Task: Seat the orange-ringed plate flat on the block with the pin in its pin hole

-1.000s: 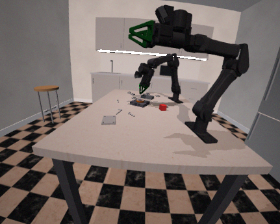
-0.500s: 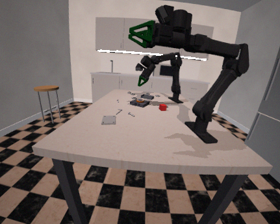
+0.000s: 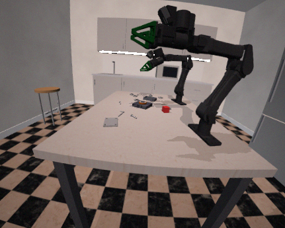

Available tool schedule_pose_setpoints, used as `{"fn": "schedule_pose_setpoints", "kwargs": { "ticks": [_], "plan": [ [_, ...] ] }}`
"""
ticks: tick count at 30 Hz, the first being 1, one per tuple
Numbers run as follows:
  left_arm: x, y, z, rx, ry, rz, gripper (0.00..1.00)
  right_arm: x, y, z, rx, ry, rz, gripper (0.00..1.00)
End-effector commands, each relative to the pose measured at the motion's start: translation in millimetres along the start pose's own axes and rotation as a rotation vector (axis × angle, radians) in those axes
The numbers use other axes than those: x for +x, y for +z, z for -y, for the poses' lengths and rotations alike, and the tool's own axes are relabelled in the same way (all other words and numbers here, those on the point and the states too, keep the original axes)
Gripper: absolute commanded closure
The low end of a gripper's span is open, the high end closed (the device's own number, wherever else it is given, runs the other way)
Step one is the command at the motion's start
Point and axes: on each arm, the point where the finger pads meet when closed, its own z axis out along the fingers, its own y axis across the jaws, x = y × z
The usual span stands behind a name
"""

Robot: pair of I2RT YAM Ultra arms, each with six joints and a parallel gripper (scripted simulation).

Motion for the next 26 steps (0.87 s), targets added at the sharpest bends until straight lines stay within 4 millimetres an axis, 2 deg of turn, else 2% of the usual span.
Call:
{"fn": "schedule_pose_setpoints", "kwargs": {
  "ticks": [1, 6, 7, 11, 12, 13, 14, 15, 16, 18, 20, 22, 26],
  "plan": [
    [-19, -1, 3, 0.005, 0.008, 0.047, 0.23, -58, -36, -2, -0.085, -0.104, 0.261, 0.22],
    [-14, 1, 1, 0.001, 0.007, 0.035, 0.23, -89, -87, 9, -0.066, -0.203, 0.444, 0.22],
    [-11, 2, 0, 0.000, 0.007, 0.028, 0.23, -89, -92, 11, -0.065, -0.232, 0.486, 0.22],
    [-16, -2, 0, 0.000, 0.008, 0.043, 0.23, -87, -96, 16, -0.060, -0.259, 0.523, 0.22],
    [-7, -1, 0, 0.000, 0.005, 0.019, 0.23, -84, -92, 18, -0.054, -0.257, 0.511, 0.22],
    [-12, -3, -1, -0.001, 0.008, 0.030, 0.23, -83, -93, 20, -0.051, -0.254, 0.509, 0.22],
    [-13, -3, -1, -0.001, 0.008, 0.033, 0.23, -72, -78, 23, -0.047, -0.241, 0.455, 0.22],
    [-9, -3, -1, -0.002, 0.008, 0.023, 0.23, -74, -81, 24, -0.042, -0.222, 0.454, 0.22],
    [-8, -3, -1, -0.002, 0.008, 0.021, 0.23, -93, -108, 19, -0.051, -0.206, 0.529, 0.22],
    [-7, -4, -2, -0.003, 0.008, 0.018, 0.23, -108, -124, 15, -0.060, -0.203, 0.581, 0.22],
    [-7, -4, -2, -0.003, 0.008, 0.019, 0.23, -108, -119, 15, -0.060, -0.203, 0.572, 0.22],
    [-6, -4, -2, -0.004, 0.008, 0.018, 0.23, -100, -105, 10, -0.073, -0.206, 0.541, 0.22],
    [-6, -4, -2, -0.004, 0.008, 0.019, 0.23, -104, -107, 12, -0.066, -0.205, 0.550, 0.22]
  ]
}}
